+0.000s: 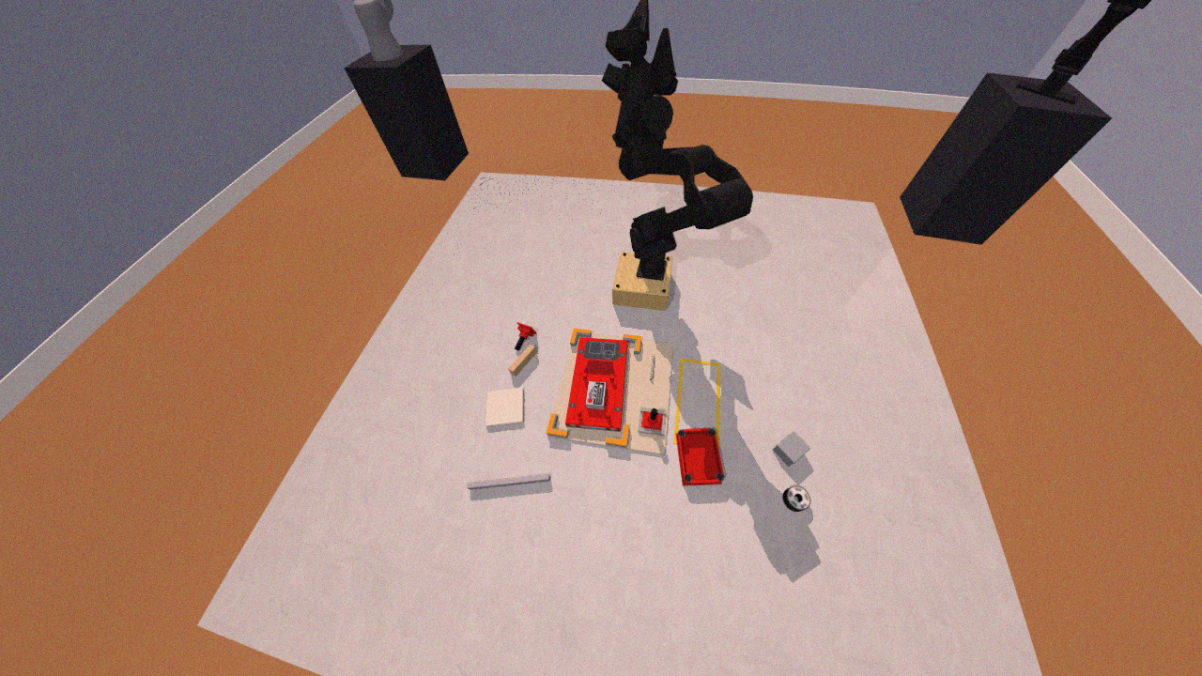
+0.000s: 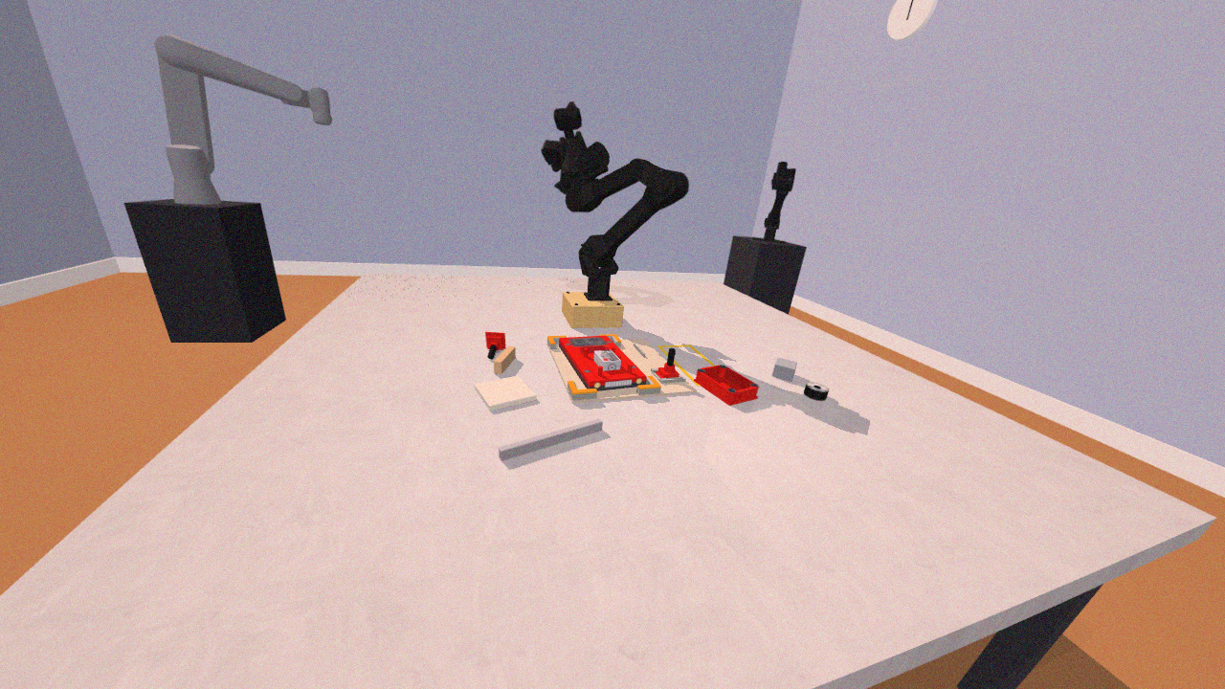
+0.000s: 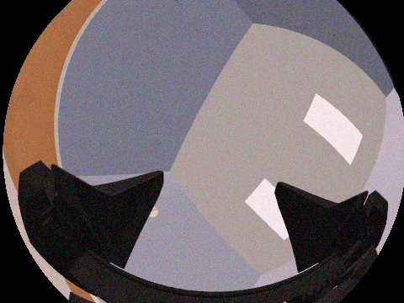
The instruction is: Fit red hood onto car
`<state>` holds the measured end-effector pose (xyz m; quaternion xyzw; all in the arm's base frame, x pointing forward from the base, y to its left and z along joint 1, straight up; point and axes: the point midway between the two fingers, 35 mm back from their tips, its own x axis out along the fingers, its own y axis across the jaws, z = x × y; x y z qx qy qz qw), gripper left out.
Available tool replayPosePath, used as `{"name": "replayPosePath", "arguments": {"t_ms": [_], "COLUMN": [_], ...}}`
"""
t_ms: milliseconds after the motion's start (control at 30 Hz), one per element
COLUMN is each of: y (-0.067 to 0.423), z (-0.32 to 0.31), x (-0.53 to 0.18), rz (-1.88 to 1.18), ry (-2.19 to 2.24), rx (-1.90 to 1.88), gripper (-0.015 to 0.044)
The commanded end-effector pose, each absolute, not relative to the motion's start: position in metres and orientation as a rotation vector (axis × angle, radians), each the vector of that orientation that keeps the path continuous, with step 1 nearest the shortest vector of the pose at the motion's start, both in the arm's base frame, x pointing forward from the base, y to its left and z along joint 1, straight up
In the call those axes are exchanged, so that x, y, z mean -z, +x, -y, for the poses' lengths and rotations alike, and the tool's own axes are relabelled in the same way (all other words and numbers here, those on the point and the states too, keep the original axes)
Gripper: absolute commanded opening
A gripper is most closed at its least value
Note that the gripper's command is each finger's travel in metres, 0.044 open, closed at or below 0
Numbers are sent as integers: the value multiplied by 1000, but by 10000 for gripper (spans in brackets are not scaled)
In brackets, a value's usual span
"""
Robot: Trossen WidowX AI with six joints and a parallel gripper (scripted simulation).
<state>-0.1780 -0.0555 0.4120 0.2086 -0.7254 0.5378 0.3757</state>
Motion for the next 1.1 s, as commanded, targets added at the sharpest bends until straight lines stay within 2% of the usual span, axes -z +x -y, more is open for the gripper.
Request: {"name": "replayPosePath", "arguments": {"t_ms": [0,267,533,800,1067], "y": [-179,-191,-177,-135,-64], "z": [57,132,219,300,364], "x": [-412,-416,-412,-399,-378], "rz": [1858,1928,1990,2044,2102], "ry": [541,846,1186,1523,1871], "rx": [-1382,-1633,-1911,-2175,-2400], "gripper": [440,440,440,440,440]}}
